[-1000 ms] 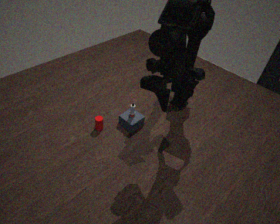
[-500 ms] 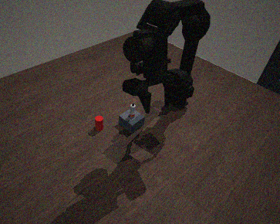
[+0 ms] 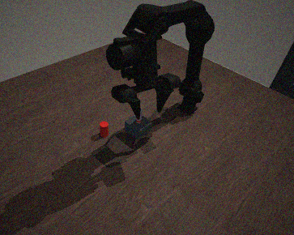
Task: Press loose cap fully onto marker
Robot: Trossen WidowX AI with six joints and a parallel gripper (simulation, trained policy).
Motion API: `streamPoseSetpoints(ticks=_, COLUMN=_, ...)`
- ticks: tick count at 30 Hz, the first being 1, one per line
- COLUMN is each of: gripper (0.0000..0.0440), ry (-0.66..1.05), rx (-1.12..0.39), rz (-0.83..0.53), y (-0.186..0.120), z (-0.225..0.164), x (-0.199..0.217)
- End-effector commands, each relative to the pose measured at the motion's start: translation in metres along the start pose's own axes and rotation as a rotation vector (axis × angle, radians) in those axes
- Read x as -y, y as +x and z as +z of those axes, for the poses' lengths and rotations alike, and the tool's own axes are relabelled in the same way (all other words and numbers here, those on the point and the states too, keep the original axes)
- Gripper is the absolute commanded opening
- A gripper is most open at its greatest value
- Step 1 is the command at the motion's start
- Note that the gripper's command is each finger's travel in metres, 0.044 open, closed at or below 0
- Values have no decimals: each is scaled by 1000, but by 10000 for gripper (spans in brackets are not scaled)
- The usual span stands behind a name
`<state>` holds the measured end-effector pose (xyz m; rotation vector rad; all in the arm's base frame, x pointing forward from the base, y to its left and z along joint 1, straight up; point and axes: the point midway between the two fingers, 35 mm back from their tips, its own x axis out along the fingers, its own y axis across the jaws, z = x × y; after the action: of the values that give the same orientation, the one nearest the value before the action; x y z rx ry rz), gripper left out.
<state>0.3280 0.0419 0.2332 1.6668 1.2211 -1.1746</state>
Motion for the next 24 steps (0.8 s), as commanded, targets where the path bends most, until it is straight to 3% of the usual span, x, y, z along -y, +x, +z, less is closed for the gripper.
streamPoseSetpoints(ticks=1, gripper=329, ry=2, rx=12, rz=0, y=1, z=8, x=-7)
streamPoseSetpoints(ticks=24, gripper=325, ry=32, rx=101, rz=-34, y=14, z=77, x=-41)
